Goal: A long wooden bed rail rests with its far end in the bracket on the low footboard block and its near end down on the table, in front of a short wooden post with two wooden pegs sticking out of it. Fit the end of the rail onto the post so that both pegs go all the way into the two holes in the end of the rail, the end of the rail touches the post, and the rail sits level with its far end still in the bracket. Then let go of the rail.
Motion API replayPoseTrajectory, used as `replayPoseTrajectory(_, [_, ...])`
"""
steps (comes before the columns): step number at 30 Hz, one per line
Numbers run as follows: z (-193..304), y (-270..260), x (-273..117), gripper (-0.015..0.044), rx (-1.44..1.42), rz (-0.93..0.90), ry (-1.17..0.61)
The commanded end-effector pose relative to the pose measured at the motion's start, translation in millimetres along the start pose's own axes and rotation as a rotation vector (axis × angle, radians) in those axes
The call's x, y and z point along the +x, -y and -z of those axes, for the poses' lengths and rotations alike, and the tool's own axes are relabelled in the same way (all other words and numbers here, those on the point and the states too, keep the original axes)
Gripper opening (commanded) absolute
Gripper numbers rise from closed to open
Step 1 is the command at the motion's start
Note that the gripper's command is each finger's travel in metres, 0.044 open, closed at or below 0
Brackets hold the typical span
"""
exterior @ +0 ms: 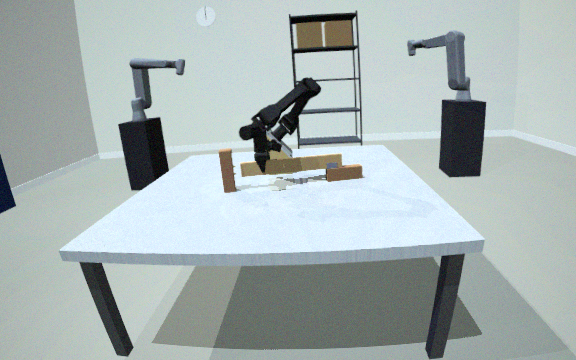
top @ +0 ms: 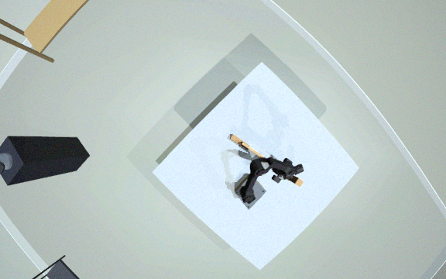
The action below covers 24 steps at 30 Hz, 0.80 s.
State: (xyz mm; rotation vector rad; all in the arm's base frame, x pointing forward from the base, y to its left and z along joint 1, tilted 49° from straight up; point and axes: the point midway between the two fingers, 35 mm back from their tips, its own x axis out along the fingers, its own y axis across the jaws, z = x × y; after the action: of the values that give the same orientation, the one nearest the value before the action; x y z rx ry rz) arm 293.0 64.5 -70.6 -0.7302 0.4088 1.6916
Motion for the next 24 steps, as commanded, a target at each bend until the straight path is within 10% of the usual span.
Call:
replayPoseTrajectory(1, [2.7, 0.9, -1.3, 0.0000, -0.004, 0.004, -0.005])
replayPoseTrajectory(24, [9.2, 1.4, -4.1, 0.0000, -0.004, 0.004, -0.005])
